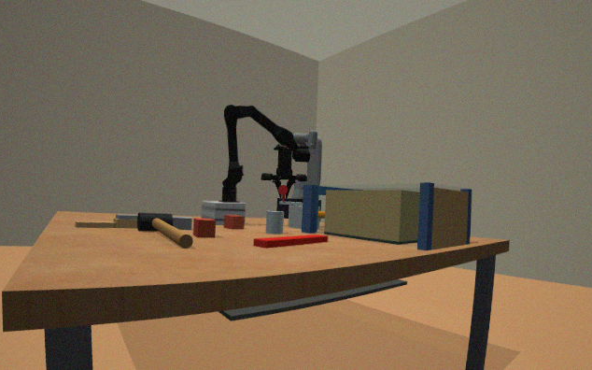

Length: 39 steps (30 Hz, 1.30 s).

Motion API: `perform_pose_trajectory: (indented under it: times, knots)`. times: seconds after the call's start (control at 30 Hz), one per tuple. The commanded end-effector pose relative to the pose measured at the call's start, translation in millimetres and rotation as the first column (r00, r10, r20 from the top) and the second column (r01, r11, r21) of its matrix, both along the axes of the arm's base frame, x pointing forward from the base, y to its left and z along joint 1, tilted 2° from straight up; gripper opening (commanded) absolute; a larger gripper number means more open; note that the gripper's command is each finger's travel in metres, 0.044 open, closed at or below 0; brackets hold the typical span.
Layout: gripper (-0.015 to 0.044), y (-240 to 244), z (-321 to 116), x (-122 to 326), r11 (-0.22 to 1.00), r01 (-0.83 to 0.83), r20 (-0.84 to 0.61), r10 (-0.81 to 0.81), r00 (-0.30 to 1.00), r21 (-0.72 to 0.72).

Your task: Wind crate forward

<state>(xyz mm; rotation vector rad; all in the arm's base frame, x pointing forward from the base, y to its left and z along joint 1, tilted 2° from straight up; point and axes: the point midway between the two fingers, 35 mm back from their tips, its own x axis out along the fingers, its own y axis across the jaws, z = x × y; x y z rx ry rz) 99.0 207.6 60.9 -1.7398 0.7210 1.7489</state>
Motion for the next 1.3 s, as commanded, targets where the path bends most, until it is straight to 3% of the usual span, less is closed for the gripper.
perform_pose_trajectory:
  times: [0.0,1.27]
  knots:
    - [0.0,-15.6,-2.1,8.0,0.999,0.023,0.017,-0.022,1.0,-0.036]
    - [0.0,-44.8,-0.9,39.6,0.999,0.023,0.02,-0.022,1.0,-0.039]
